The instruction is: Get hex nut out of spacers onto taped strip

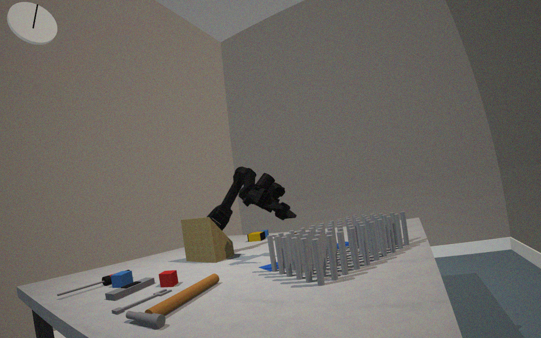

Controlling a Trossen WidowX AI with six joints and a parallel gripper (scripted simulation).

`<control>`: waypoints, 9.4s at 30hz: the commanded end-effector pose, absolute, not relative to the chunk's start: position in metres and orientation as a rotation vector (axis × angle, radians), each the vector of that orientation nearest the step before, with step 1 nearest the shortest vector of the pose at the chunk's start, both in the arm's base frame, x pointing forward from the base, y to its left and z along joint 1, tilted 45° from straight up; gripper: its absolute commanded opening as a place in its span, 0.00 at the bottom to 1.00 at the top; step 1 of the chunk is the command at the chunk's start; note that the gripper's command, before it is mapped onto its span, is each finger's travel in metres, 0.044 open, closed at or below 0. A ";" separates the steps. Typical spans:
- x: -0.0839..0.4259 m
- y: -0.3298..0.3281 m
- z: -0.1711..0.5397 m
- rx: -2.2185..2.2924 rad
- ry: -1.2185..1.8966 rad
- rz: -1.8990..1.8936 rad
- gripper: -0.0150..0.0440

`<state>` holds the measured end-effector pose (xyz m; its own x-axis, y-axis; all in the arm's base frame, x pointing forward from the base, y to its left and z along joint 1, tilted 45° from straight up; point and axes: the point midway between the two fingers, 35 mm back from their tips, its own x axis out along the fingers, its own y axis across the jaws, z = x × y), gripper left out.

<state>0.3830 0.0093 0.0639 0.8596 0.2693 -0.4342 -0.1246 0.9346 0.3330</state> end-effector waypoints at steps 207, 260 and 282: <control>0.213 0.326 0.208 -1.199 -0.070 1.829 0.25; 0.212 0.327 0.207 -1.200 -0.217 1.704 0.25; 0.212 0.327 0.207 -1.203 -0.302 1.642 0.25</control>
<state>0.2145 0.3265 0.2126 0.0368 0.8340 -0.5505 -0.5764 -0.4323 -0.6934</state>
